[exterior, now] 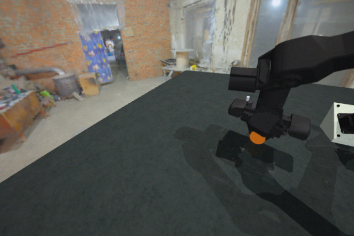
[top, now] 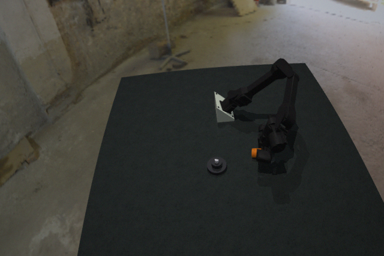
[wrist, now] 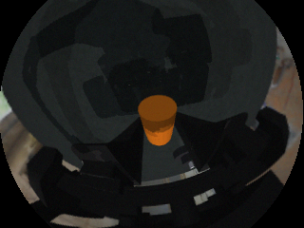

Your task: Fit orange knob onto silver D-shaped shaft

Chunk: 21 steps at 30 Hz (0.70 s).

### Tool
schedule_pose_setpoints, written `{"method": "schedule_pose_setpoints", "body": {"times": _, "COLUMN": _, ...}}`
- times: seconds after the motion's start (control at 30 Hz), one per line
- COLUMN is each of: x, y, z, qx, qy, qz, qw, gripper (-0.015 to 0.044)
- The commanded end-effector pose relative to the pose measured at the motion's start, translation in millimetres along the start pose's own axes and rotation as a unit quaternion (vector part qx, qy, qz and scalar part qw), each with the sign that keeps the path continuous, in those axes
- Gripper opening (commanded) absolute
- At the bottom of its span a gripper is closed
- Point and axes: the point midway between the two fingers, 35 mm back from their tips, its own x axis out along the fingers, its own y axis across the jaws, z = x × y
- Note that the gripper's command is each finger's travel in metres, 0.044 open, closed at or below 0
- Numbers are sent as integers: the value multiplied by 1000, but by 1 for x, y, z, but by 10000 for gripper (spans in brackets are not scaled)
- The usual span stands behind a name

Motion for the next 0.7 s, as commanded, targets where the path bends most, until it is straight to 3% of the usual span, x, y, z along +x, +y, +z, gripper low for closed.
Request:
{"method": "schedule_pose_setpoints", "body": {"times": 0.0, "x": -2, "y": 1, "z": -3, "qx": -4, "qy": -33, "qz": -2, "qw": 999, "gripper": 179}}
{"method": "schedule_pose_setpoints", "body": {"times": 0.67, "x": -6, "y": 0, "z": -25, "qx": -3, "qy": -201, "qz": -1, "qw": 980, "gripper": 179}}
